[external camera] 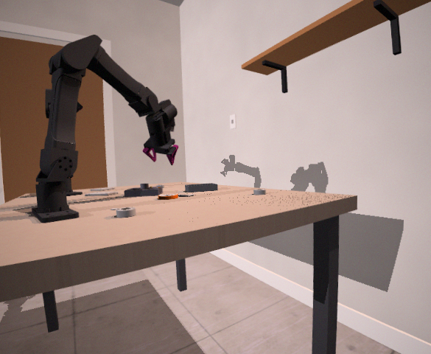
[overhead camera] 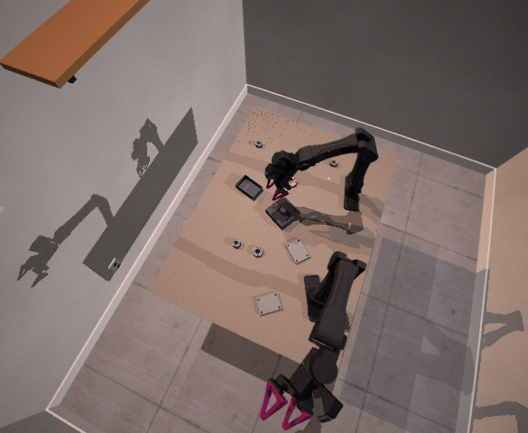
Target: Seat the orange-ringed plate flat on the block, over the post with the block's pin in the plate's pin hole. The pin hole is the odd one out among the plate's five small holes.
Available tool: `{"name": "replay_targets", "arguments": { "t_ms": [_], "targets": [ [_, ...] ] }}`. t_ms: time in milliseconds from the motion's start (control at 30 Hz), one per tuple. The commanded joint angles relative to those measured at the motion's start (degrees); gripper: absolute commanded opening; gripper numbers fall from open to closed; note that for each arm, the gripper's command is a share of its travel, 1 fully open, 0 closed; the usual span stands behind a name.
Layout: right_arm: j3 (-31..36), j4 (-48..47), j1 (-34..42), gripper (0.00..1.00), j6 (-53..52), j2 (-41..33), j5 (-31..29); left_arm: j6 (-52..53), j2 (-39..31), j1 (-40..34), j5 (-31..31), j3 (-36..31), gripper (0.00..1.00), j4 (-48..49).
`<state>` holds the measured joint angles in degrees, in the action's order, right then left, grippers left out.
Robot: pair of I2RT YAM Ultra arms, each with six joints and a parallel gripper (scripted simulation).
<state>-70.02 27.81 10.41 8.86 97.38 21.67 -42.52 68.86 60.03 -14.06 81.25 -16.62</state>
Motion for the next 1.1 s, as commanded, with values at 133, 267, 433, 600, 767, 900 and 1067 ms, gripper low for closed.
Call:
{"name": "replay_targets", "arguments": {
  "t_ms": [133, 267, 433, 600, 767, 900, 1067],
  "targets": [
    [-3.2, 9.1, -3.2, 0.8, -6.3, 1.2, -6.2, 12.6, -3.7, -13.2, 4.0, -5.2, 1.0, 5.7],
    [-3.9, 13.5, -4.7, 0.8, -9.0, 2.3, -9.0, 18.0, -4.9, -20.7, 5.9, -7.8, 1.0, 7.9],
    [-4.6, 16.7, -5.7, 0.8, -10.7, 3.4, -10.8, 22.0, -5.6, -26.6, 7.4, -9.8, 1.0, 9.6],
    [-5.2, 22.1, -7.7, 0.8, -14.3, 3.9, -14.6, 28.9, -7.1, -35.9, 9.4, -13.3, 1.0, 12.1],
    [-6.1, 27.6, -9.6, 0.8, -17.8, 5.0, -18.1, 35.7, -8.6, -45.5, 11.8, -16.6, 1.0, 14.8],
    [-6.4, 29.8, -10.3, 0.8, -19.2, 5.4, -19.6, 38.4, -9.2, -49.4, 12.8, -18.0, 1.0, 16.0],
    [-7.3, 34.4, -11.9, 0.8, -22.1, 6.3, -22.5, 44.5, -10.4, -58.3, 15.2, -21.2, 1.0, 18.7]
  ]
}}
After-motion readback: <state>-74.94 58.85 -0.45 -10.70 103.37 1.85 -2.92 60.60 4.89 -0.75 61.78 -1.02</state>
